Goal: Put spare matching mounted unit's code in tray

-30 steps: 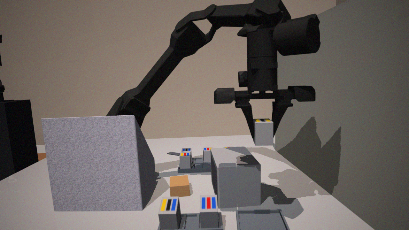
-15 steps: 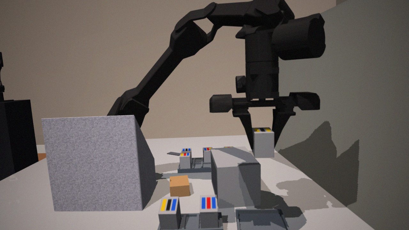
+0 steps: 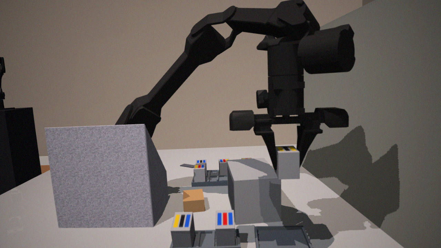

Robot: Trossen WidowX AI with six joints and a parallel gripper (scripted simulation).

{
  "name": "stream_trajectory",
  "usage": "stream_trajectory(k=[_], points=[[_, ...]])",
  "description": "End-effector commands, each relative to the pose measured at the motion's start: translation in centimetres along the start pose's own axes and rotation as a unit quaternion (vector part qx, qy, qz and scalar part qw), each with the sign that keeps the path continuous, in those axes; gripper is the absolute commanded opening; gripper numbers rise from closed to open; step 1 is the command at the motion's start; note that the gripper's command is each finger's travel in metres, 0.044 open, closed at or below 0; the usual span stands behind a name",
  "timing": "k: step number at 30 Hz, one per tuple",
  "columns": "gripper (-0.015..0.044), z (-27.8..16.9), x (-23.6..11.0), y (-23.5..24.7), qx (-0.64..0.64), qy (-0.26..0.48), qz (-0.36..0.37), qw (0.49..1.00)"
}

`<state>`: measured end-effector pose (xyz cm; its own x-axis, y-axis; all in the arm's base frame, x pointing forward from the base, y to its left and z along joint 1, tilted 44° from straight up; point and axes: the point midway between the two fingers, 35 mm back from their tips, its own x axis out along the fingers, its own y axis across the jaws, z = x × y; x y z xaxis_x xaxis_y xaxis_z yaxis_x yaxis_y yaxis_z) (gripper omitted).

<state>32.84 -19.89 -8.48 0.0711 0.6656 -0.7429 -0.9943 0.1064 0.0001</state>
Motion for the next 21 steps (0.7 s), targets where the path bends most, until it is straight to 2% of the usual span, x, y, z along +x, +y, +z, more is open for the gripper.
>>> stream_trajectory(k=[1, 21], points=[[0.0000, 0.0, 0.5, 0.1, 0.006, -0.004, 0.000, 1.000], [0.0000, -0.1, 2.8, -0.2, 0.006, -0.004, -0.001, 1.000]])
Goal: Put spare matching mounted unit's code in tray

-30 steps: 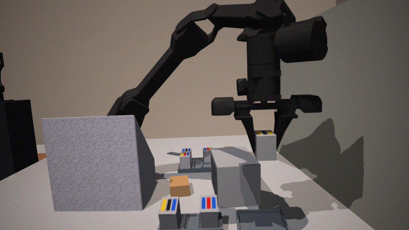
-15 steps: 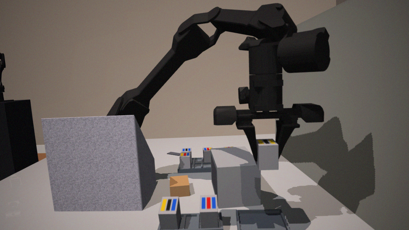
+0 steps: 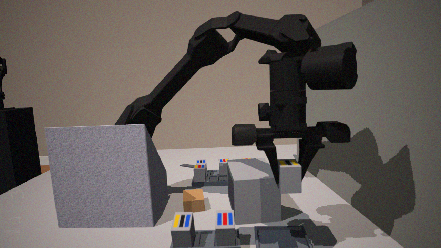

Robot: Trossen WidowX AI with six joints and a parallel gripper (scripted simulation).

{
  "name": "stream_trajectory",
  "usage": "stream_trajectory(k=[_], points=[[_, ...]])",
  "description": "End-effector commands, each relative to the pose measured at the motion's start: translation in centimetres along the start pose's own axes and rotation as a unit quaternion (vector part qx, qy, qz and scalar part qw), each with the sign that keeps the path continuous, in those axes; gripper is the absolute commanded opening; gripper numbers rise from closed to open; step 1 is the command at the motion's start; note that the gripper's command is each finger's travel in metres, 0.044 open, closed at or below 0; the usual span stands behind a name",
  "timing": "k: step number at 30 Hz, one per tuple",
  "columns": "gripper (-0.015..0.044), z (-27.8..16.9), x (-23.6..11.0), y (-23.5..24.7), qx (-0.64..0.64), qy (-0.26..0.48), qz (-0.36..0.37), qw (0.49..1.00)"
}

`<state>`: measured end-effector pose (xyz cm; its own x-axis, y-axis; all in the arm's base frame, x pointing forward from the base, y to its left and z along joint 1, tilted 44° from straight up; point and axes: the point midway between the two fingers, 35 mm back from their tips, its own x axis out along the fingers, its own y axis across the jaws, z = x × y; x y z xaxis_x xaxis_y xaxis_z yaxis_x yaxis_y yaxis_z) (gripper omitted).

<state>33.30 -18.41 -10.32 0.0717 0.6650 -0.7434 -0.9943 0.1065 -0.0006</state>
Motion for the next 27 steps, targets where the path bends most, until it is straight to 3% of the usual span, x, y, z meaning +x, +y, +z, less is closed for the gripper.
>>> stream_trajectory(k=[1, 27], points=[[0.0000, 0.0, 0.5, 0.1, 0.006, -0.004, 0.000, 1.000], [0.0000, 0.0, 3.4, 0.0, 0.006, -0.004, 0.000, 1.000]])
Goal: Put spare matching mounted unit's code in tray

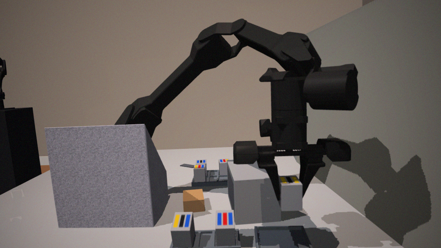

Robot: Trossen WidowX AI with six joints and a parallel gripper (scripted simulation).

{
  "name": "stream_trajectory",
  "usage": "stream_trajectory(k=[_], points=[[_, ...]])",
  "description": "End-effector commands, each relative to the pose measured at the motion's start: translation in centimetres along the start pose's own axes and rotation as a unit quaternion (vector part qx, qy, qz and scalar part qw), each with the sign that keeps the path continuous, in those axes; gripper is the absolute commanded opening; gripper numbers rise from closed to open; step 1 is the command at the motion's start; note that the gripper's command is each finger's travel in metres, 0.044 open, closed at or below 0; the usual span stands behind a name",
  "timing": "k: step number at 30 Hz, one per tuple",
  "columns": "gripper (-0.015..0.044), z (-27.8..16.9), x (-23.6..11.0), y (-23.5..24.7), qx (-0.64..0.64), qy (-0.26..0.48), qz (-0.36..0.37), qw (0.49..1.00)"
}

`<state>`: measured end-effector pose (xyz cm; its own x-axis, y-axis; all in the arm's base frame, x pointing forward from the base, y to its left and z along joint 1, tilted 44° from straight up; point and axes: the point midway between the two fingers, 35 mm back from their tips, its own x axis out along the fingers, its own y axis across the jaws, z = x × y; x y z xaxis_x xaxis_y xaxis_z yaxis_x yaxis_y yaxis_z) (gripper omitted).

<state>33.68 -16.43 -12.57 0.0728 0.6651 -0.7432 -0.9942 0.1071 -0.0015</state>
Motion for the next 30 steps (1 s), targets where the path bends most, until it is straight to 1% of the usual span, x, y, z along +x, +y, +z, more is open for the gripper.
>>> stream_trajectory(k=[1, 30], points=[[0.0000, 0.0, 0.5, 0.2, 0.006, -0.004, 0.000, 1.000], [0.0000, 0.2, 3.7, 0.3, 0.006, -0.005, 0.000, 1.000]])
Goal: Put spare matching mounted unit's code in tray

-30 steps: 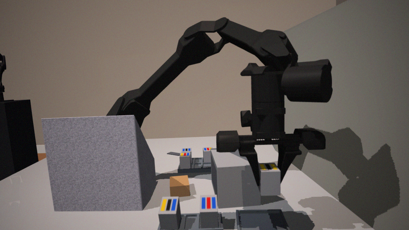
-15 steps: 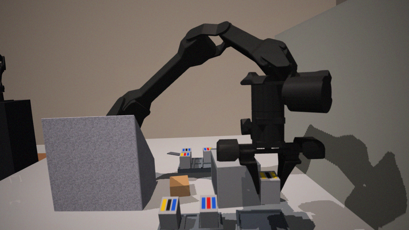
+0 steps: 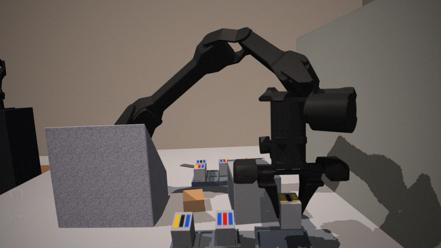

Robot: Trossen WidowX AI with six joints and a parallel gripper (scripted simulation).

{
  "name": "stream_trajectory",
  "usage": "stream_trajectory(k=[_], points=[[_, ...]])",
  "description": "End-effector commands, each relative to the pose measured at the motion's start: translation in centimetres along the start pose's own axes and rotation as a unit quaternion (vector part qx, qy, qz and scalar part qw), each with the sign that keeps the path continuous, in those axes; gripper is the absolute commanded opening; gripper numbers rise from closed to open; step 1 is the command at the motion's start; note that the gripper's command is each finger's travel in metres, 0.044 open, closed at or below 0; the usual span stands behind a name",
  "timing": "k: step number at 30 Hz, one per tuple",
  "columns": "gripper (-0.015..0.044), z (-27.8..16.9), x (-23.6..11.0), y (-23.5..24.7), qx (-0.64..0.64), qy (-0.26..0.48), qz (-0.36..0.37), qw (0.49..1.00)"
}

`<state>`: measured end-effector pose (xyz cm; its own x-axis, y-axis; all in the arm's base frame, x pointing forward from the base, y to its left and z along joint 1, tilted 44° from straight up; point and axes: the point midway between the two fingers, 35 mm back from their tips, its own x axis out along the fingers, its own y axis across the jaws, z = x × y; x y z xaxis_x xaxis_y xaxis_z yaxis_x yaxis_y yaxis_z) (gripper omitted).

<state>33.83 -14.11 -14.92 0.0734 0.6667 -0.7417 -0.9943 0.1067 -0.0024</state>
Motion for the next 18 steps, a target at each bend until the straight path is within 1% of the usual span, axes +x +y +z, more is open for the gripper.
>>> stream_trajectory(k=[1, 18], points=[[0.0000, 0.1, 0.5, 0.2, 0.006, -0.004, 0.000, 1.000], [0.0000, 0.2, 2.3, 0.5, 0.006, -0.005, 0.000, 1.000]])
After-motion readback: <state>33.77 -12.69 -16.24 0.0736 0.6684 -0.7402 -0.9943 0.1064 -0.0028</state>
